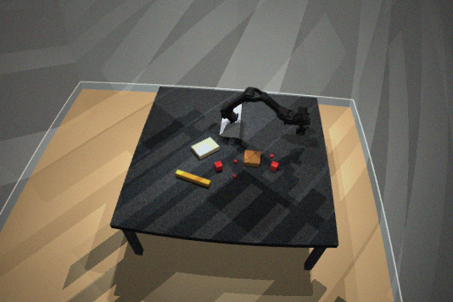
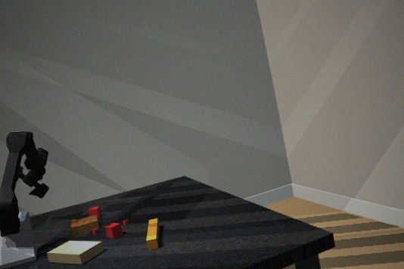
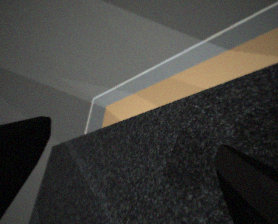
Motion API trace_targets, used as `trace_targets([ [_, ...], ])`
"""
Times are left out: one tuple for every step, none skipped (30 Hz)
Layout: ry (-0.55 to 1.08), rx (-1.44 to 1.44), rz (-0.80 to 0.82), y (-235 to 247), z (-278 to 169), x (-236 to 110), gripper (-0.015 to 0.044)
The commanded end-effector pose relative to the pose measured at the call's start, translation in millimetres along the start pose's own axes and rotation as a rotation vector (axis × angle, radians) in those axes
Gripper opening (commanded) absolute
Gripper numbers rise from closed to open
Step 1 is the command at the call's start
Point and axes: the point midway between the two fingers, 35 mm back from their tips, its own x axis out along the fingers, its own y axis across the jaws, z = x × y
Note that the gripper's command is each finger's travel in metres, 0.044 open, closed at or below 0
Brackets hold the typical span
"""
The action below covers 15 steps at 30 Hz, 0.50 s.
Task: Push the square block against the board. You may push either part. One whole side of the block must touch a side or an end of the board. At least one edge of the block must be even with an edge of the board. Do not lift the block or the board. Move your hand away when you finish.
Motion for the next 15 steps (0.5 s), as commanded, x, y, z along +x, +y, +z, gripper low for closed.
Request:
trace_targets([
  [0.000,0.000,0.000,0.0,0.0,0.0,0.0374],
  [0.000,0.000,0.000,0.0,0.0,0.0,0.0347],
  [-0.001,0.002,-0.002,-0.4,0.4,-0.7,0.0321],
  [-0.004,0.008,-0.005,-1.5,1.4,-2.7,0.0295],
  [-0.008,0.018,-0.012,-3.3,3.0,-6.0,0.0269],
  [-0.015,0.033,-0.020,-5.9,5.2,-10.7,0.0242],
  [-0.023,0.051,-0.032,-9.3,7.9,-16.8,0.0216],
  [-0.032,0.074,-0.045,-13.6,11.0,-24.3,0.0190],
  [-0.043,0.099,-0.060,-18.3,14.1,-32.6,0.0164],
  [-0.053,0.124,-0.075,-23.1,16.9,-40.9,0.0137],
  [-0.063,0.149,-0.089,-27.9,19.3,-49.3,0.0111],
  [-0.072,0.174,-0.104,-32.9,21.5,-57.8,0.0085],
  [-0.085,0.197,-0.125,-38.6,24.3,-66.4,0.0059],
  [-0.098,0.221,-0.148,-44.6,26.8,-75.3,0.0032],
  [-0.111,0.244,-0.170,-50.6,29.0,-84.4,0.0006],
])
